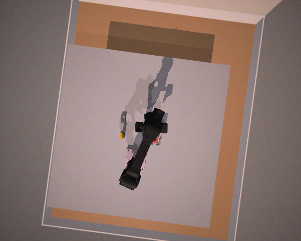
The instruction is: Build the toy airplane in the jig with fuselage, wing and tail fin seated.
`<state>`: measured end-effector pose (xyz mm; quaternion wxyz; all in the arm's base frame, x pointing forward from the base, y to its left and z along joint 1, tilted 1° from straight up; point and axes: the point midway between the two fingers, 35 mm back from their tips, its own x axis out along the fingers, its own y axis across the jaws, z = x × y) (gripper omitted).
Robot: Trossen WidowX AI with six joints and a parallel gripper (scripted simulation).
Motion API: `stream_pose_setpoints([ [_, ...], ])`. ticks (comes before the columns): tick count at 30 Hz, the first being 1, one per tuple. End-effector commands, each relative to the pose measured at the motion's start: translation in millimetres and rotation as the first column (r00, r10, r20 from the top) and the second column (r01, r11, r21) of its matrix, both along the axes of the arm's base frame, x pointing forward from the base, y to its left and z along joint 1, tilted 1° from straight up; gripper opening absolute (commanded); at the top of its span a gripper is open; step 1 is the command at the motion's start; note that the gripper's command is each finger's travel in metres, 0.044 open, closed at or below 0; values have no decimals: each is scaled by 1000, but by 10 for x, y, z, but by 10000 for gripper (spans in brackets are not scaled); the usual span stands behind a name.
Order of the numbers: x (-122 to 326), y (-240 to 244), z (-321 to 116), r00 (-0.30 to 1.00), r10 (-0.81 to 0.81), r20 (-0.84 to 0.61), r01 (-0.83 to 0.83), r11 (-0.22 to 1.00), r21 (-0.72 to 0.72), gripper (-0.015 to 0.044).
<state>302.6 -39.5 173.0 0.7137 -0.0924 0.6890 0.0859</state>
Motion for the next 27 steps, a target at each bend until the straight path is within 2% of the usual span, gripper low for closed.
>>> stream_pose_setpoints([
  [1,-127,519,10,1000,16,3,-16,1000,4,440],
  [8,-606,1360,-21,1000,17,-2,-16,1000,12,440],
  [14,-1179,1851,-73,1000,17,-6,-17,1000,17,440],
  [20,-1328,1937,-107,1000,17,-7,-16,1000,18,440],
  [27,-1314,1944,-658,1000,17,-7,-16,1000,18,440],
])
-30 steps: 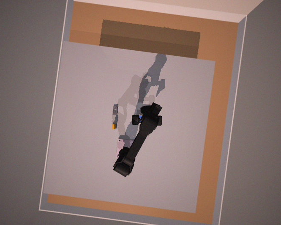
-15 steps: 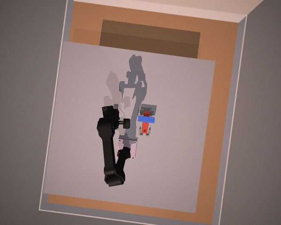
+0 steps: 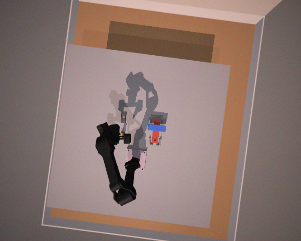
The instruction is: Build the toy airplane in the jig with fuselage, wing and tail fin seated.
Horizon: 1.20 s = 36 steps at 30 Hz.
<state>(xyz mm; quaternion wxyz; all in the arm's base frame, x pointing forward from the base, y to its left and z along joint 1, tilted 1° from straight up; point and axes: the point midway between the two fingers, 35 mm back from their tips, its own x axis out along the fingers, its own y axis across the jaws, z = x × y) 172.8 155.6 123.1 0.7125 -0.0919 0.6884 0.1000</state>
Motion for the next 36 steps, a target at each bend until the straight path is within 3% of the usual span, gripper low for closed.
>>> stream_pose_setpoints([
  [1,-15,-7,-159,1000,-3,-4,3,1000,-2,440],
  [36,6,5,-742,1000,-3,-4,3,1000,-2,440],
])
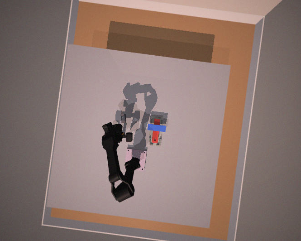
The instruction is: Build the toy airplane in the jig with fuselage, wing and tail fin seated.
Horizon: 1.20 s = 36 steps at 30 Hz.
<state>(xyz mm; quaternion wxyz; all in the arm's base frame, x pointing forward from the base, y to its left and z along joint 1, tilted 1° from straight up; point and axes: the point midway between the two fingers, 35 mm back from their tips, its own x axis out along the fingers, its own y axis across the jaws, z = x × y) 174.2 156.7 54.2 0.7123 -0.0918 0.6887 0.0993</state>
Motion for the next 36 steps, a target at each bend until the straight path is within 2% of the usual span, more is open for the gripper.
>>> stream_pose_setpoints([
  [1,-9,-7,-68,1000,-2,-3,2,1000,-1,440],
  [7,-12,-11,-140,1000,-2,-3,2,1000,-1,440],
  [21,-12,-11,-140,1000,-2,-3,2,1000,-1,73],
  [28,-12,-11,-140,1000,-2,-3,2,1000,-1,26],
  [29,-12,-11,-140,1000,-2,-3,2,1000,-1,0],
  [36,-4,0,-46,1000,-6,-10,6,1000,-6,0],
])
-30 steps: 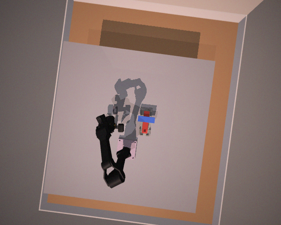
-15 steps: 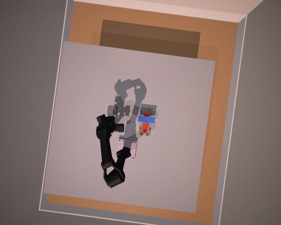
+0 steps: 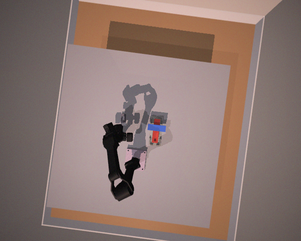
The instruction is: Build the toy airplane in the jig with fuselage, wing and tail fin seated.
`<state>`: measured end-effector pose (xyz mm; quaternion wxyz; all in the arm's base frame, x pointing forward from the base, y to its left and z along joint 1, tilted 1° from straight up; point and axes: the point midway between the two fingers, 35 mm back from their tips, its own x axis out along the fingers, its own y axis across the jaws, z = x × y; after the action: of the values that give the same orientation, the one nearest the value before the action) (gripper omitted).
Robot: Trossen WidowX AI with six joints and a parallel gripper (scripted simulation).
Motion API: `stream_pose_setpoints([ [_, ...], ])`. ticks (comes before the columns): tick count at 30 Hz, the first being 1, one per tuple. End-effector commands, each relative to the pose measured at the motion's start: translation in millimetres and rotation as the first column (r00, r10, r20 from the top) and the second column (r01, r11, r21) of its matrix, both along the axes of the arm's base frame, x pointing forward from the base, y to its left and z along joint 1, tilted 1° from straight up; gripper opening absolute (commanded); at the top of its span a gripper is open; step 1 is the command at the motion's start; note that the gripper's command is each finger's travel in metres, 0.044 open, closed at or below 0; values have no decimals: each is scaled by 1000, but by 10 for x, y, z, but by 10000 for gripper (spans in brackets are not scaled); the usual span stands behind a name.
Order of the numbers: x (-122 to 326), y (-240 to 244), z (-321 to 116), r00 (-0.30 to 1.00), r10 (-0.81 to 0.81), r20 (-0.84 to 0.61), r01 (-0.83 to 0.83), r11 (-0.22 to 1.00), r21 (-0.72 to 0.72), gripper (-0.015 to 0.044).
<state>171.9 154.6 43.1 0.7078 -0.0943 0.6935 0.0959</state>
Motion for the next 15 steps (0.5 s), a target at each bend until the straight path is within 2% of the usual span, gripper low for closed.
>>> stream_pose_setpoints([
  [1,22,26,92,1000,-5,2,5,1000,5,0],
  [15,58,63,522,1000,-3,5,3,1000,7,0],
])
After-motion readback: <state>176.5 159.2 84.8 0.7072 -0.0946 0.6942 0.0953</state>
